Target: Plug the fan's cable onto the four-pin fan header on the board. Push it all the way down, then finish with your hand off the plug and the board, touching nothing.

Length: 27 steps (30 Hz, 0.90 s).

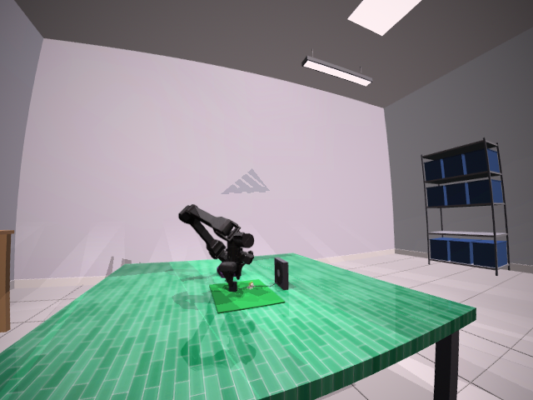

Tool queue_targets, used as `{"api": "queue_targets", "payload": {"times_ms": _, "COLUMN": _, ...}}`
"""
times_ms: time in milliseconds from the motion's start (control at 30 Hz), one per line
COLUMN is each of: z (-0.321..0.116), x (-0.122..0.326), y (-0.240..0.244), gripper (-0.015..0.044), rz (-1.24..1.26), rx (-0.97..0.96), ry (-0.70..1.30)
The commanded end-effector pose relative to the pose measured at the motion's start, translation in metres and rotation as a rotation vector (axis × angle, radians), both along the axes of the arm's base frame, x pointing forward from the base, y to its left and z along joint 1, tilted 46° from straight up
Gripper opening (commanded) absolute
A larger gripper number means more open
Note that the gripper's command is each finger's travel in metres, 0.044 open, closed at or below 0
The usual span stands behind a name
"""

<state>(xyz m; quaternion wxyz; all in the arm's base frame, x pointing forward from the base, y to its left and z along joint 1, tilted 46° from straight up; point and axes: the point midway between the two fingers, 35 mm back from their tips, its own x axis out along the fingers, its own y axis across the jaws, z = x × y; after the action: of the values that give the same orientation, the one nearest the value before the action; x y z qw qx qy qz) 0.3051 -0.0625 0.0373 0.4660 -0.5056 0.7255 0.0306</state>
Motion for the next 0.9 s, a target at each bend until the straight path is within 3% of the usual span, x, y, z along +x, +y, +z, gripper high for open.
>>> {"api": "queue_targets", "payload": {"times_ms": 0, "z": -0.005, "x": -0.001, "y": -0.005, "gripper": 0.0440, "rz": 0.003, "rx": -0.004, "ry": 0.008}}
{"api": "queue_targets", "payload": {"times_ms": 500, "z": -0.018, "x": -0.004, "y": -0.018, "gripper": 0.0440, "rz": 0.002, "rx": -0.006, "ry": 0.008}}
{"api": "queue_targets", "payload": {"times_ms": 867, "z": -0.015, "x": -0.003, "y": -0.017, "gripper": 0.0151, "rz": -0.002, "rx": -0.003, "ry": 0.001}}
